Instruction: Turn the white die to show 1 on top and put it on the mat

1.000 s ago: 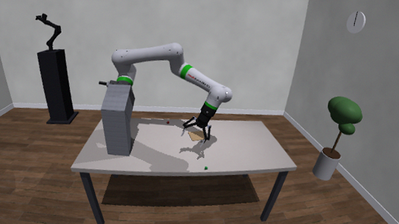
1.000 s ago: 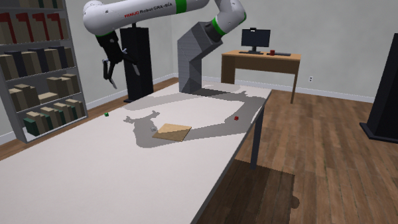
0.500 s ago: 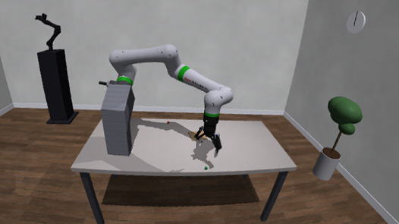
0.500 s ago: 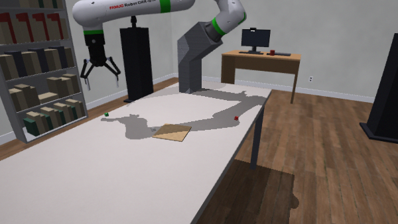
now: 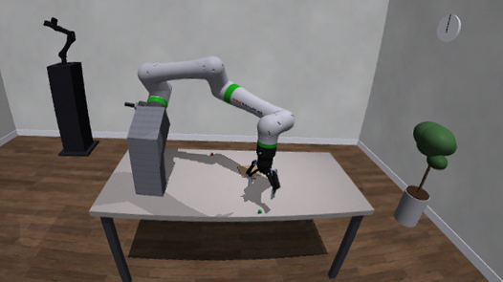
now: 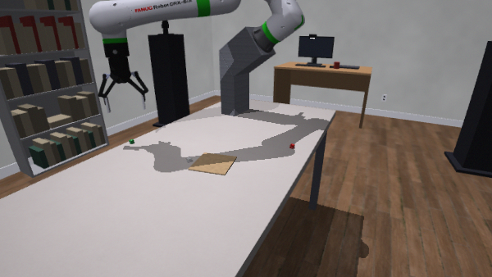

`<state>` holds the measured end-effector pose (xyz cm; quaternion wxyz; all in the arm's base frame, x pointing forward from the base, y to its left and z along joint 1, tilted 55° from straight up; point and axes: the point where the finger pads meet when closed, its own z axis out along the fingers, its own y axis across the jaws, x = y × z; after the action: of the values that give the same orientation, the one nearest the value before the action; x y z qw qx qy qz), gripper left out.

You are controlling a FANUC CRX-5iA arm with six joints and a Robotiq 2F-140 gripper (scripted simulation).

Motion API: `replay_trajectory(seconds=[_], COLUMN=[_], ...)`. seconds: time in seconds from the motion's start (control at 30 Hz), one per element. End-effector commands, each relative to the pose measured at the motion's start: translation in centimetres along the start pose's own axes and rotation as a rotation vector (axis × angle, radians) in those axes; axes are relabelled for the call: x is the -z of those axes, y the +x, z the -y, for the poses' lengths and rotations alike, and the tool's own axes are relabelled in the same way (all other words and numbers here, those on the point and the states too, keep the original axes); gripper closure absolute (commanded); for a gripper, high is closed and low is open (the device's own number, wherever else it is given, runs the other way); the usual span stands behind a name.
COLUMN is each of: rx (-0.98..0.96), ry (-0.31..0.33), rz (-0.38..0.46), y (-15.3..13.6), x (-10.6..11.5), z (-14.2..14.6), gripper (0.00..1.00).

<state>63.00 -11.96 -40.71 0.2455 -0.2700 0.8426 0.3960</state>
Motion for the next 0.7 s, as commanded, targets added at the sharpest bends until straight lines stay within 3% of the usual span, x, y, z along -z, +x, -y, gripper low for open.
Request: replay_trajectory(seconds=[0.0,0.13,0.47,0.67], rx=[0.001,0.001,0.001,0.001], ry=[0.001,0.002,0.002,0.002], rz=[-0.001,-0.002,-0.002,-0.002], y=[0.0,0.0,0.0,0.0], x=[-0.2,-1.4,-8.5,-9.7], z=[0.0,0.0,0.2,0.2], gripper=[0.0,0.0,0.0,0.0])
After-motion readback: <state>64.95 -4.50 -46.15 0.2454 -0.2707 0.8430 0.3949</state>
